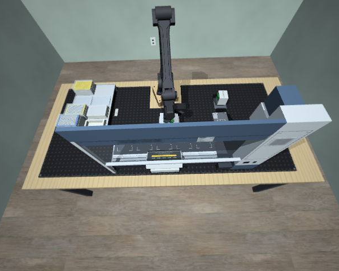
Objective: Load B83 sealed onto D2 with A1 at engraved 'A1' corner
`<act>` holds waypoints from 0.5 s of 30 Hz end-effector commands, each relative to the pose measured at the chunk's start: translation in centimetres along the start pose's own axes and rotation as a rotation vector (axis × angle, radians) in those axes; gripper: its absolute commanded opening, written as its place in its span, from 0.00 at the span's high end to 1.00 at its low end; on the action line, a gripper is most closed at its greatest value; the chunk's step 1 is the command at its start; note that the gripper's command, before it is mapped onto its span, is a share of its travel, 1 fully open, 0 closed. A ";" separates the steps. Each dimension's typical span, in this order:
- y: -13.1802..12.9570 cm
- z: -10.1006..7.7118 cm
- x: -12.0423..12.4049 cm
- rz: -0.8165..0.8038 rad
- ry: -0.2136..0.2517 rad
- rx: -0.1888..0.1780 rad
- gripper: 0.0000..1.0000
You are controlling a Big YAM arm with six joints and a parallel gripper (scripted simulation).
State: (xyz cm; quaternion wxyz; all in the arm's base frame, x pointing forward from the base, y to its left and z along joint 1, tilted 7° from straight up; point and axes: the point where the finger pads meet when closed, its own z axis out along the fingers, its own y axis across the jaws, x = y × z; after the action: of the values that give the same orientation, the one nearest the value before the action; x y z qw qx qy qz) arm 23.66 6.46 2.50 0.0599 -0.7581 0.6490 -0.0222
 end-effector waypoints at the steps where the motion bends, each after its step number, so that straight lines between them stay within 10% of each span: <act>1: -0.4 -0.2 -0.3 0.003 -0.003 0.025 1.00; 15: -0.3 0.5 -0.3 0.001 -0.001 0.010 1.00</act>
State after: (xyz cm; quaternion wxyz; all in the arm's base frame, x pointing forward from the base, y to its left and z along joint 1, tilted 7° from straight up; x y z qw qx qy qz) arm 23.73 6.48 2.10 0.0605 -0.7579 0.6492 -0.0226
